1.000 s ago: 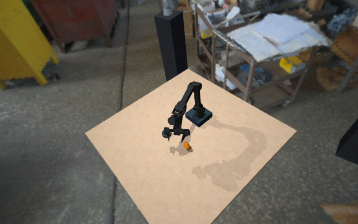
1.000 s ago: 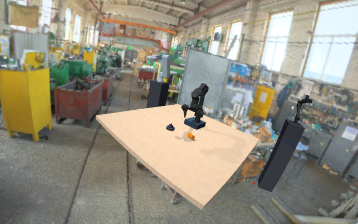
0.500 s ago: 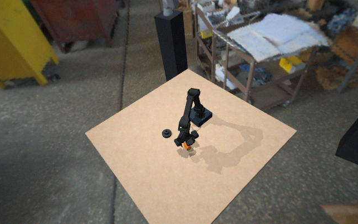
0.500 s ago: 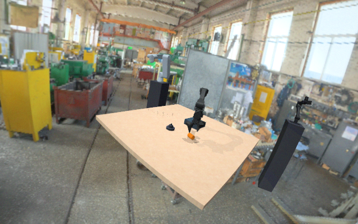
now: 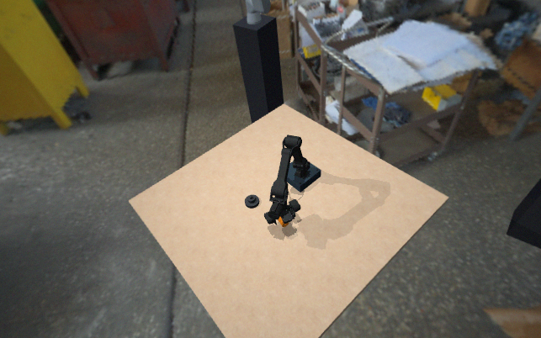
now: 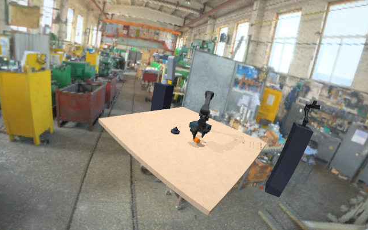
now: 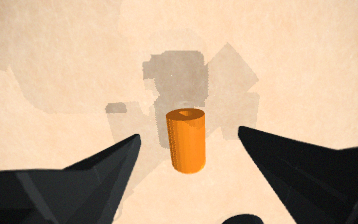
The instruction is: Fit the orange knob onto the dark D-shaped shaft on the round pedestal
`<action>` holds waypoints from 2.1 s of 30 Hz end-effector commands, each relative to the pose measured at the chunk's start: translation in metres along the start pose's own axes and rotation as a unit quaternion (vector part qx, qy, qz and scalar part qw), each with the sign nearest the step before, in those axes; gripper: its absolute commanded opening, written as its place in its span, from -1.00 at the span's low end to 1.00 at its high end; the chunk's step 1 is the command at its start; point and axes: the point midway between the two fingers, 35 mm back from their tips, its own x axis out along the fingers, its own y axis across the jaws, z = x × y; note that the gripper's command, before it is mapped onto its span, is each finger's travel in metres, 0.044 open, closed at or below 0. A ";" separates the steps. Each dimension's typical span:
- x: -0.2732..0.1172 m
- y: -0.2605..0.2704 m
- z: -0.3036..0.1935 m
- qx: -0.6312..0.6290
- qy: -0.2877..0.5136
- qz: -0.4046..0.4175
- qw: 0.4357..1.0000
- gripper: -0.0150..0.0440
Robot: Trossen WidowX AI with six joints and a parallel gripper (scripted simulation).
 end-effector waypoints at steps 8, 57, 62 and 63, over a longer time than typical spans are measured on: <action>0.018 0.001 -0.002 -0.002 0.003 0.001 1.000 1.00; 0.024 0.001 -0.012 0.000 -0.094 0.002 0.996 0.11; 0.022 0.001 -0.017 0.000 -0.136 0.002 0.991 0.11; 0.021 0.001 -0.018 0.000 -0.145 0.002 0.990 0.11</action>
